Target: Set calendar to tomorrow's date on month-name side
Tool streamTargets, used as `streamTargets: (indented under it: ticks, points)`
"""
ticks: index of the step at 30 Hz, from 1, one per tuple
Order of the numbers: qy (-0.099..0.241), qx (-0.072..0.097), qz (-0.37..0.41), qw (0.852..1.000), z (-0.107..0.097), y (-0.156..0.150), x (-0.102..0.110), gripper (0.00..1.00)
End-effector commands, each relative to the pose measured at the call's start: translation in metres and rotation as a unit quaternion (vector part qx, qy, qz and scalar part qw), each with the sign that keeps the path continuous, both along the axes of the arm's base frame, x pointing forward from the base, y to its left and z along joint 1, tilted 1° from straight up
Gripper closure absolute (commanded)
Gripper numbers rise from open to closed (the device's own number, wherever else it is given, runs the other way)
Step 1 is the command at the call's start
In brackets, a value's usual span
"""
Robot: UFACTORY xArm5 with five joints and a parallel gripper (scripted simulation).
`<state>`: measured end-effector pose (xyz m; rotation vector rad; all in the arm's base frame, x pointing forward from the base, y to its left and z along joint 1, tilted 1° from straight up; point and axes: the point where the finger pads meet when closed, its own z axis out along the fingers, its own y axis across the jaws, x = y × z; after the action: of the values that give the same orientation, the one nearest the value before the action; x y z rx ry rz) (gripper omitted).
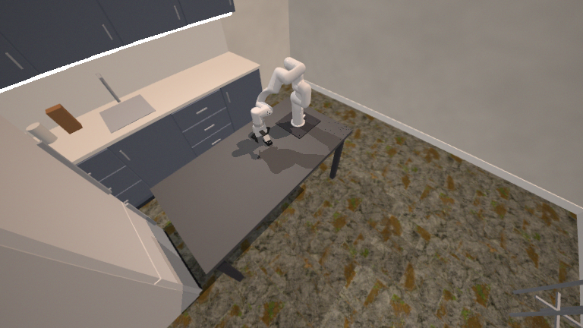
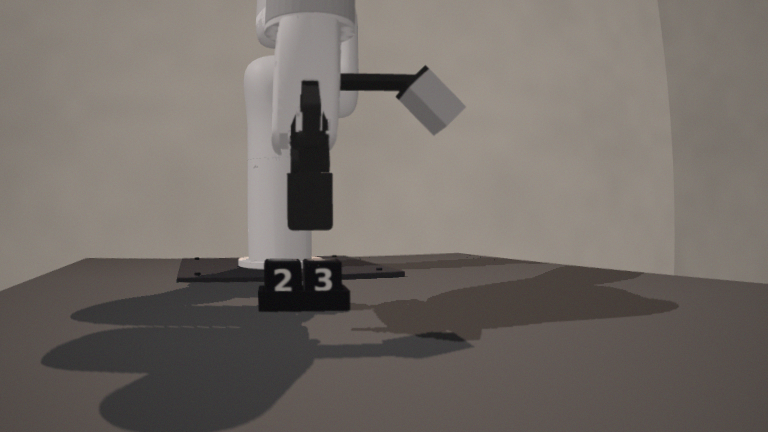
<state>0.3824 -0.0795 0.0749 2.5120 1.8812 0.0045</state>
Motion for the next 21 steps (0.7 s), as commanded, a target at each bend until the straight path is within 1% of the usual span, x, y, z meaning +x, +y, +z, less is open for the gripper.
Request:
streamTargets:
  ticks: [1, 4, 6, 8, 12, 17, 19, 21]
  points:
    - [-0.002, 0.000, -0.044, 0.999, 0.000, -0.008, 0.000, 0.00]
    - [-0.002, 0.000, -0.058, 0.998, 0.000, -0.008, 0.000, 0.00]
    - [-0.002, 0.000, -0.092, 0.996, 0.000, -0.010, 0.000, 0.00]
    - [-0.002, 0.000, -0.092, 0.996, 0.000, -0.010, 0.000, 0.00]
    - [-0.002, 0.001, -0.167, 0.986, 0.000, -0.014, 0.000, 0.00]
    - [-0.002, 0.001, -0.179, 0.984, -0.001, -0.020, -0.001, 0.00]
    - [-0.002, 0.001, -0.202, 0.979, -0.001, -0.021, -0.001, 0.00]
    - [-0.002, 0.001, -0.242, 0.970, -0.001, -0.023, -0.001, 0.00]
